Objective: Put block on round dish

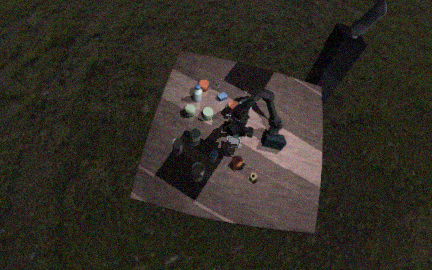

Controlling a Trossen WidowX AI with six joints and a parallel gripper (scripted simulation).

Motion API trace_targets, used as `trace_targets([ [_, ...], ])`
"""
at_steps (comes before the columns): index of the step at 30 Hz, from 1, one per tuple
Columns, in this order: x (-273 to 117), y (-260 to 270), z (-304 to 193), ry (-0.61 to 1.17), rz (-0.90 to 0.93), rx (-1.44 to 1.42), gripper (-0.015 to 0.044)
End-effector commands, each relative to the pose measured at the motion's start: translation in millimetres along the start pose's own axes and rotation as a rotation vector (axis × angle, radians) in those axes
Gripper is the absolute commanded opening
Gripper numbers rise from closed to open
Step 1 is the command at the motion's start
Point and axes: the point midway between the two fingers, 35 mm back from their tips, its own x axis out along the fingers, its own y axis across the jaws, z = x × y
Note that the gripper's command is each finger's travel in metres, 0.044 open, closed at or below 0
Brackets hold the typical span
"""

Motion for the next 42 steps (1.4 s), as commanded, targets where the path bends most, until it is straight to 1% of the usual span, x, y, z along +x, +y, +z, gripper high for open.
trace_targets([
  [1, -9.5, -1.9, 1.0, -0.001, -0.006, 0.003, 0.0000],
  [7, -7.5, 8.7, 20.1, 0.025, -0.004, -0.001, 0.0000],
  [16, 2.2, 32.7, 80.6, 0.087, 0.014, -0.006, 0.0000],
  [24, 14.6, 42.8, 137.1, 0.118, 0.040, 0.000, 0.0000],
  [33, 31.6, 39.9, 202.1, 0.128, 0.069, 0.018, 0.0000],
  [42, 50.5, 22.0, 263.3, 0.099, 0.083, 0.030, 0.0000],
])
